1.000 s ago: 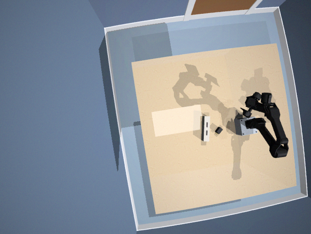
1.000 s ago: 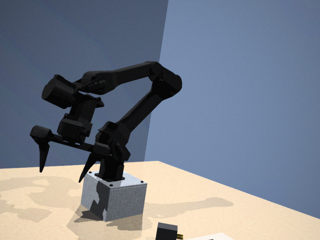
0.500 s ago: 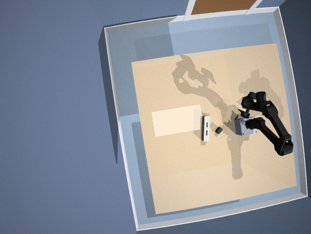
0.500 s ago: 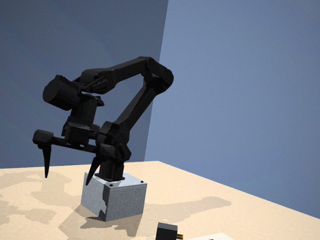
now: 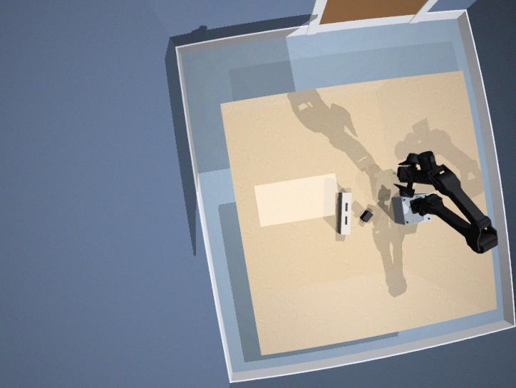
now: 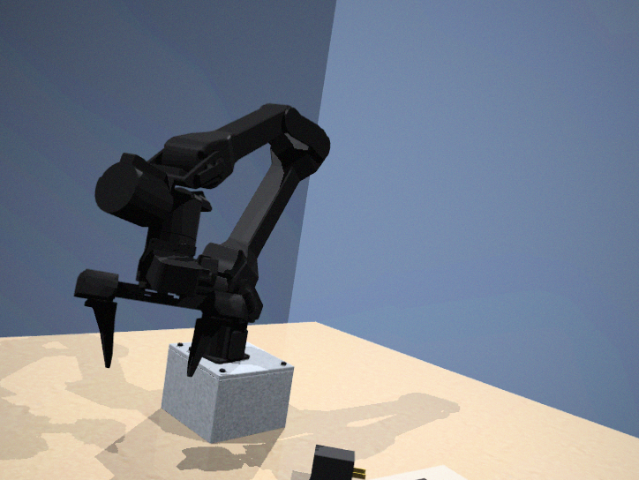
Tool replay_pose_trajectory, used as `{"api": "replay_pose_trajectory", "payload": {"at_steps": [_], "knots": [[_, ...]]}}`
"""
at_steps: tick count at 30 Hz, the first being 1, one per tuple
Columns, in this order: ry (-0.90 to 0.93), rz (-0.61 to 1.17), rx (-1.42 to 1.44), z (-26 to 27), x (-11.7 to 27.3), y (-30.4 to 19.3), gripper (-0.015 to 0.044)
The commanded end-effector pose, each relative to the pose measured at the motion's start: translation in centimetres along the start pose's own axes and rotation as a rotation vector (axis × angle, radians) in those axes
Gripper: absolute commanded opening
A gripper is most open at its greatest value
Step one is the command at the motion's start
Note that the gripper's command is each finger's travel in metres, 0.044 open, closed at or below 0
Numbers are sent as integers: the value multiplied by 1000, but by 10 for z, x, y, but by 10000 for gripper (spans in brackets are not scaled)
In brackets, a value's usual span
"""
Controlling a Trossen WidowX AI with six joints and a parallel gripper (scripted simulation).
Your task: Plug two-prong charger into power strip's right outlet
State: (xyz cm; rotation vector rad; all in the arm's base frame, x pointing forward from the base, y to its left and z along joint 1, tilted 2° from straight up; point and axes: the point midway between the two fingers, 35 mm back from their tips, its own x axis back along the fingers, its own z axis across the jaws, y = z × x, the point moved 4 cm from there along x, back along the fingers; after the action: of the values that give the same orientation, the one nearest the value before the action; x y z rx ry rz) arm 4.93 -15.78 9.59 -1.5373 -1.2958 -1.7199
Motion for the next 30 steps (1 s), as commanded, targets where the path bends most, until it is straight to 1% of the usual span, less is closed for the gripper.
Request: {"api": "replay_pose_trajectory", "payload": {"at_steps": [1,30], "knots": [[21,16,31,3,-3,7,440],[125,76,305,43,-16,46,440]]}}
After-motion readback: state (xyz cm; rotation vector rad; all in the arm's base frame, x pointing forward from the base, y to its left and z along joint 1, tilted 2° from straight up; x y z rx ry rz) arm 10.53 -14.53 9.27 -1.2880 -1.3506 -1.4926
